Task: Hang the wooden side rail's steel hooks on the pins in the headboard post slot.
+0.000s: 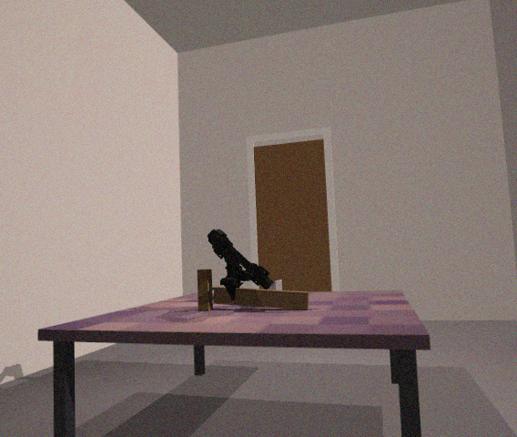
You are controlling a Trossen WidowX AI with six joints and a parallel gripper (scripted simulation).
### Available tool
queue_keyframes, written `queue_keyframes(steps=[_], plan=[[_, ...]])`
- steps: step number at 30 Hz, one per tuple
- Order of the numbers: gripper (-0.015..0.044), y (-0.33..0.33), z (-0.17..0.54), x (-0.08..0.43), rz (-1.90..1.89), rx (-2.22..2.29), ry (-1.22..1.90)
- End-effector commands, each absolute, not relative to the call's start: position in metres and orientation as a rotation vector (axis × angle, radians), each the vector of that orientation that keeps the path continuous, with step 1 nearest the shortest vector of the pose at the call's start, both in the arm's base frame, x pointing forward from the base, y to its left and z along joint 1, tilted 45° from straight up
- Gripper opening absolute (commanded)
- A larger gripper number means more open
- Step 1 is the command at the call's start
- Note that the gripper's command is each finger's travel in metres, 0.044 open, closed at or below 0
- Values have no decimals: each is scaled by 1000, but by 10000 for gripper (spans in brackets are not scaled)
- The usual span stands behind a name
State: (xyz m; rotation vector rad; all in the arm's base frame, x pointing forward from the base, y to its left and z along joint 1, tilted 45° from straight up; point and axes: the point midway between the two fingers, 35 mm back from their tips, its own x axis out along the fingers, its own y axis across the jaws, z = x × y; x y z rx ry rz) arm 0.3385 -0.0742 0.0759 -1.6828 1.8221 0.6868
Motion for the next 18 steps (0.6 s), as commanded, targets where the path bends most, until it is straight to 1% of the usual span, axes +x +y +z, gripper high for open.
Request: queue_keyframes(steps=[1,18], plan=[[0,-71,79,340,687,-1697,1806],[0,-71,81,341,687,-1697,1806]])
